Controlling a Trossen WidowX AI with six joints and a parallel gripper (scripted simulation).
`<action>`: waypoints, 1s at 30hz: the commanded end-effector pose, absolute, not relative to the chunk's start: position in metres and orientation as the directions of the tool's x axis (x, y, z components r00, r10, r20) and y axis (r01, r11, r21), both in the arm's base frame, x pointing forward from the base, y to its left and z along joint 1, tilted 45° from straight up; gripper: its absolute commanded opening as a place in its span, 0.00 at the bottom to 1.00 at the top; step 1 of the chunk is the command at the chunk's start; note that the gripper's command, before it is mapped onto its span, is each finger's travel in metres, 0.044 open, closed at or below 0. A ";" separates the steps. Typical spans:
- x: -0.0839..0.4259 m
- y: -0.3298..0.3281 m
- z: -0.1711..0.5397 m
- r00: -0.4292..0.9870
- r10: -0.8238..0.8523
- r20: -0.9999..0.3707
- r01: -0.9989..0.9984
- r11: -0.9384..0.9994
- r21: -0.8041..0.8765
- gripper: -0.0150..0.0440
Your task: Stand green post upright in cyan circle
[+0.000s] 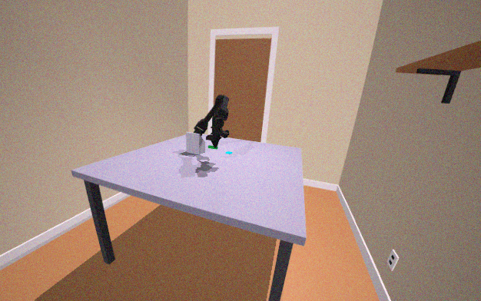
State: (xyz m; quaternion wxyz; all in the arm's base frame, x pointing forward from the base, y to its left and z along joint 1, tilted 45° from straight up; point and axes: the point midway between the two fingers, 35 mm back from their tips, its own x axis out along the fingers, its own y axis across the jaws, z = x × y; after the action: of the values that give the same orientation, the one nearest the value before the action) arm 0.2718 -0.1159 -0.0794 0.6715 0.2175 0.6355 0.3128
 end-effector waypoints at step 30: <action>0.293 -0.058 0.007 0.004 0.670 -0.742 0.007 0.742 0.670 0.29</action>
State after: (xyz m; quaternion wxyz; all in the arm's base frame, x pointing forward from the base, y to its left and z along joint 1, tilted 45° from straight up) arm 0.2940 -0.0651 -0.0014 0.6623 0.2492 0.6583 0.2567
